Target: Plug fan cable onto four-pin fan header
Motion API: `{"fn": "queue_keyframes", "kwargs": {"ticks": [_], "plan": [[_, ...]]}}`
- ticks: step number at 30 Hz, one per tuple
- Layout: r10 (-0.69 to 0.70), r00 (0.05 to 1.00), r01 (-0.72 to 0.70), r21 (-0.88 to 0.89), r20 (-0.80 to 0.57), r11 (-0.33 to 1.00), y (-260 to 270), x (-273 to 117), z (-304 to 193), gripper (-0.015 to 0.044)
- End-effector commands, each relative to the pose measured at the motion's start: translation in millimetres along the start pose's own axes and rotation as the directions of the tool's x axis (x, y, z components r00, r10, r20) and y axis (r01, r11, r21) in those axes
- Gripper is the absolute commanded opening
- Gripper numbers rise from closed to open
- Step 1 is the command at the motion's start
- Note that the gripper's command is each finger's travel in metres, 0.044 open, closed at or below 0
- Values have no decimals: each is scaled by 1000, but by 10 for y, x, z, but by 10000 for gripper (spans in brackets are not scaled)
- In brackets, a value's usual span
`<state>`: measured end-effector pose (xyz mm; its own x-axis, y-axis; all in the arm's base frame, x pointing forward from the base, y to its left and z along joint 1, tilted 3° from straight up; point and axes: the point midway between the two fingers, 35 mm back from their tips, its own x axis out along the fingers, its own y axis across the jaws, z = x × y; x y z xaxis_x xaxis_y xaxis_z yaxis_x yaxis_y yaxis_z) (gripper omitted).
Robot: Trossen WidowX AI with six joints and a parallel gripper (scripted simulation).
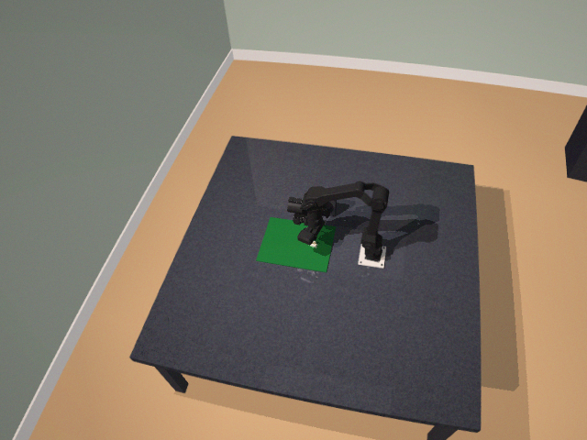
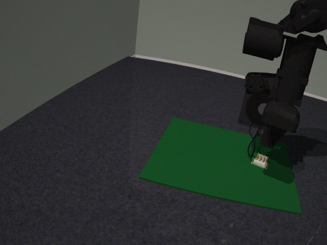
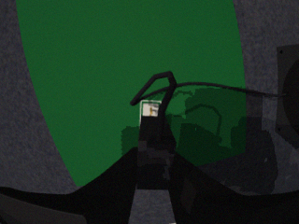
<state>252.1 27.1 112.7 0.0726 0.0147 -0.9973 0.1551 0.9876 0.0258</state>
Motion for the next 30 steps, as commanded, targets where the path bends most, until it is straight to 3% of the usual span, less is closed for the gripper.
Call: {"fn": "queue_keyframes", "kwargs": {"ticks": [1, 12, 30], "plan": [[3, 1000, -3, 1, -2, 1000, 5, 0, -12, 0], [3, 1000, -3, -3, -3, 1000, 7, 220, -20, 0], [3, 1000, -3, -8, -2, 1000, 8, 220, -9, 0]]}}
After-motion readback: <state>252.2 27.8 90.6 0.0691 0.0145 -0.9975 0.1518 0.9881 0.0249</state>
